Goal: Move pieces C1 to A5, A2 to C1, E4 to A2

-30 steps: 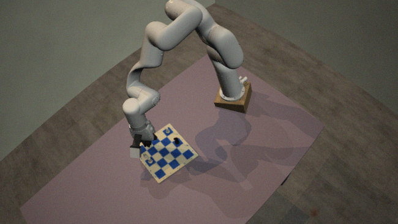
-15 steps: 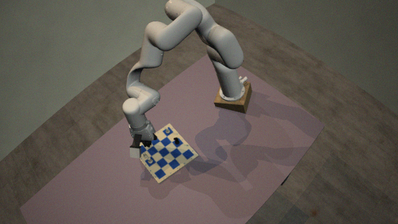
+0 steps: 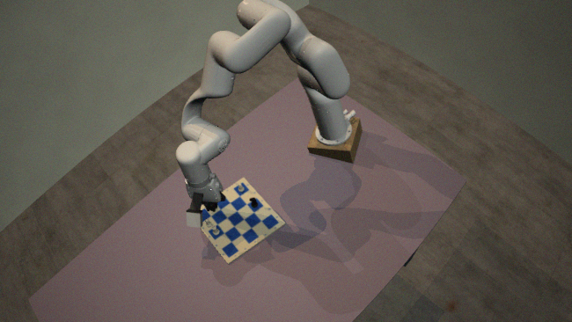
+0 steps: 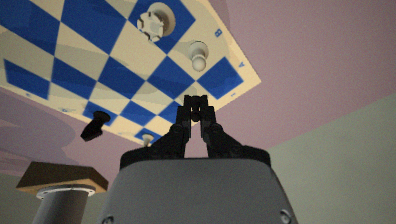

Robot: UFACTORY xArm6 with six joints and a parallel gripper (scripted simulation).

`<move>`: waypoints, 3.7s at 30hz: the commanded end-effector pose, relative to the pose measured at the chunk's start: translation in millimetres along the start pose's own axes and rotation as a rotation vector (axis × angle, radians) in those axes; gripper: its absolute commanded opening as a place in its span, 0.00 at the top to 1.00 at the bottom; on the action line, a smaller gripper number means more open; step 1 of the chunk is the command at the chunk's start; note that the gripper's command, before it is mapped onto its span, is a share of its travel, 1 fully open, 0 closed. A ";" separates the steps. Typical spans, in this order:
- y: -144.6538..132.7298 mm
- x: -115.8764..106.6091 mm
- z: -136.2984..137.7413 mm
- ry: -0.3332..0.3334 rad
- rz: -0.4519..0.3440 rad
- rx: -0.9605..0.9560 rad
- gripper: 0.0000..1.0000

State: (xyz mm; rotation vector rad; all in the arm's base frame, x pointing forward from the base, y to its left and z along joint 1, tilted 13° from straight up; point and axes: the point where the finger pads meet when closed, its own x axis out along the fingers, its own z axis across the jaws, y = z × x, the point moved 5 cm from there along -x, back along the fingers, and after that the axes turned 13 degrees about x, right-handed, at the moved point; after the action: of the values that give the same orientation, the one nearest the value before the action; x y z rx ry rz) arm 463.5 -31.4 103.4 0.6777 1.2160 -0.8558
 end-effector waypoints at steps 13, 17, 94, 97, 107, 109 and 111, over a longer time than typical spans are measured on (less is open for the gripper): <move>1.1 -1.3 0.8 -0.002 0.003 0.000 1.00; 1.1 -1.3 0.8 -0.002 0.003 0.000 1.00; 1.1 0.6 0.8 -0.002 0.003 0.000 0.66; 1.1 0.6 0.8 -0.002 0.003 0.000 0.66; 1.0 -13.8 0.8 -0.002 0.003 0.000 0.66; 1.0 -22.7 0.8 -0.002 0.003 0.000 0.66; 1.0 -33.4 0.7 -0.002 0.003 0.000 0.66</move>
State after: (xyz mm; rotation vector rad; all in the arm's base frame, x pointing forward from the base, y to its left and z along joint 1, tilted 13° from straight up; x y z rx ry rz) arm 461.3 -27.9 120.3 0.6776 1.2164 -0.8560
